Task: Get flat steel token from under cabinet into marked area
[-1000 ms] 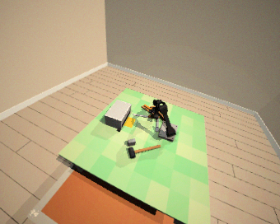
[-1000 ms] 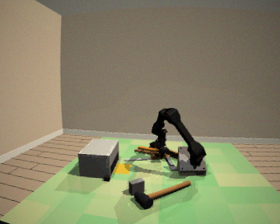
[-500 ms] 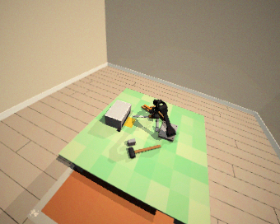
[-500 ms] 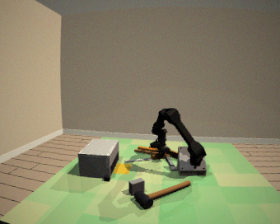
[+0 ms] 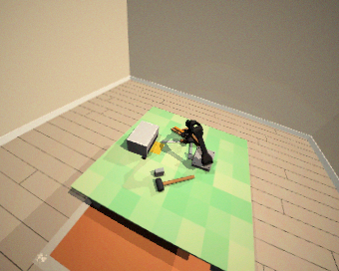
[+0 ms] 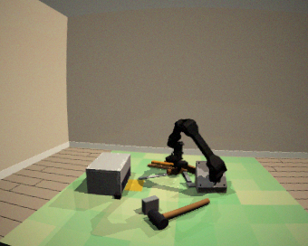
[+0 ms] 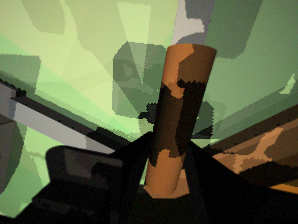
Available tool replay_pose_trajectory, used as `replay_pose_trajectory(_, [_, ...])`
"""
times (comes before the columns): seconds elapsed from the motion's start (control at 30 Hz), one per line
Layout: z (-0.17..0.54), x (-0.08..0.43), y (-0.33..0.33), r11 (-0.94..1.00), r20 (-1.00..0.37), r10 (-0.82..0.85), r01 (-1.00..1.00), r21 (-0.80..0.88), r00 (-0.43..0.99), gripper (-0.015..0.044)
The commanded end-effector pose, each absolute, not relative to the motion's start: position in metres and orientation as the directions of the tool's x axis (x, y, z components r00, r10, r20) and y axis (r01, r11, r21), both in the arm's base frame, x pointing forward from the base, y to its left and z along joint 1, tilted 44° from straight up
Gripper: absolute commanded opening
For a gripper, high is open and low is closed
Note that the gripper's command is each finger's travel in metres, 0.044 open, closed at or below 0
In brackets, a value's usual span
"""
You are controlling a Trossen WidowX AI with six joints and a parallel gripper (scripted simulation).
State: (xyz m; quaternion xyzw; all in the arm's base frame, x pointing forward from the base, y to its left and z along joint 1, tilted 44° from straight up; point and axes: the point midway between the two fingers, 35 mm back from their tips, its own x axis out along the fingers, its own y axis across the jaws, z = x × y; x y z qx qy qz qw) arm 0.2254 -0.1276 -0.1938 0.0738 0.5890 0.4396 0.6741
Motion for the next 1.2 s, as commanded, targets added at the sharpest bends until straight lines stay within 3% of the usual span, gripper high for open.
replay_pose_trajectory(0.0, [-0.196, 0.228, -0.134, 0.598, -0.739, 0.67, -0.534, 0.597, -0.076, 0.0])
replay_pose_trajectory(1.17, [-0.214, 0.231, -0.155, 0.579, -0.74, 0.668, -0.573, 0.58, -0.075, 0.0])
